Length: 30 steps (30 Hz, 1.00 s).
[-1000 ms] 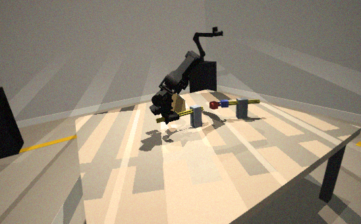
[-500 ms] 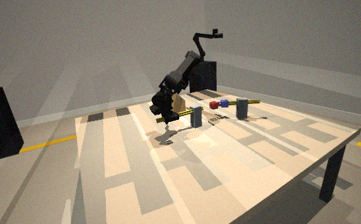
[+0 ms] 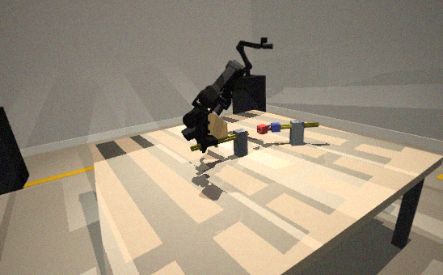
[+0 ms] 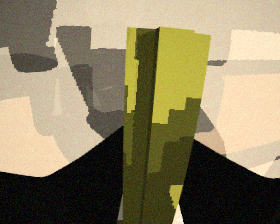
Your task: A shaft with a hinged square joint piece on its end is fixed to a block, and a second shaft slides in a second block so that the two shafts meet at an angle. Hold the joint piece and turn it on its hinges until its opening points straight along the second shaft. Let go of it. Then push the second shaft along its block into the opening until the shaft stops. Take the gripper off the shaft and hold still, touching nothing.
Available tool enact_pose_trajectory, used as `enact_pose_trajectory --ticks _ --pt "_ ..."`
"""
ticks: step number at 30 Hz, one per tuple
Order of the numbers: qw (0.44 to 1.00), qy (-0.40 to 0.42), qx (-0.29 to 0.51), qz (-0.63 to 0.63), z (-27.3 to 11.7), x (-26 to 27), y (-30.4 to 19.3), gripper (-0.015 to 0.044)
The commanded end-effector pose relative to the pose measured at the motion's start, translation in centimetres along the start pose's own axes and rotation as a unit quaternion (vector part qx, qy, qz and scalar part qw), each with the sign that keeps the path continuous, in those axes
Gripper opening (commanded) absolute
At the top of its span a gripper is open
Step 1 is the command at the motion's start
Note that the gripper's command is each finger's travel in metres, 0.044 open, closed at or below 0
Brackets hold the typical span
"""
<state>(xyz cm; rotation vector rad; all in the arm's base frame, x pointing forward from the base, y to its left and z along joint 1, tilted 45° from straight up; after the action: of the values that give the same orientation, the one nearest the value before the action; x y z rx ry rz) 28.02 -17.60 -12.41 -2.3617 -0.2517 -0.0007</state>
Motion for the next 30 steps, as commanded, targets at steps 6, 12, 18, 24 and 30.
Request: enact_pose_trajectory --ticks 6,12,18,24,30 --pt "0.999 0.042 -0.005 0.002 0.27 -0.57 0.09 0.0067" --pt "0.999 0.048 -0.009 0.001 0.02 -0.82 0.37 0.006" --pt "0.999 0.048 -0.009 0.001 0.02 -0.82 0.37 0.002" --pt "0.999 0.05 -0.009 0.001 0.06 -0.81 0.23 0.0" --pt "0.998 0.059 -0.01 0.002 0.25 -0.77 -0.54 0.0"
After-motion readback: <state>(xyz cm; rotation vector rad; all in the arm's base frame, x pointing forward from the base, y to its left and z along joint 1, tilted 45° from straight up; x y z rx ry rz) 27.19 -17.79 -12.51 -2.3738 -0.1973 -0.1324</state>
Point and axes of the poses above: the point midway between the two fingers, 35 mm back from their tips, its own z axis out along the fingers, its own x axis across the jaws, y = z × x, the point moved 7 cm from there along -z, back along the fingers, and after that the axes turned 10 degrees about -z, right-handed, at the moved point
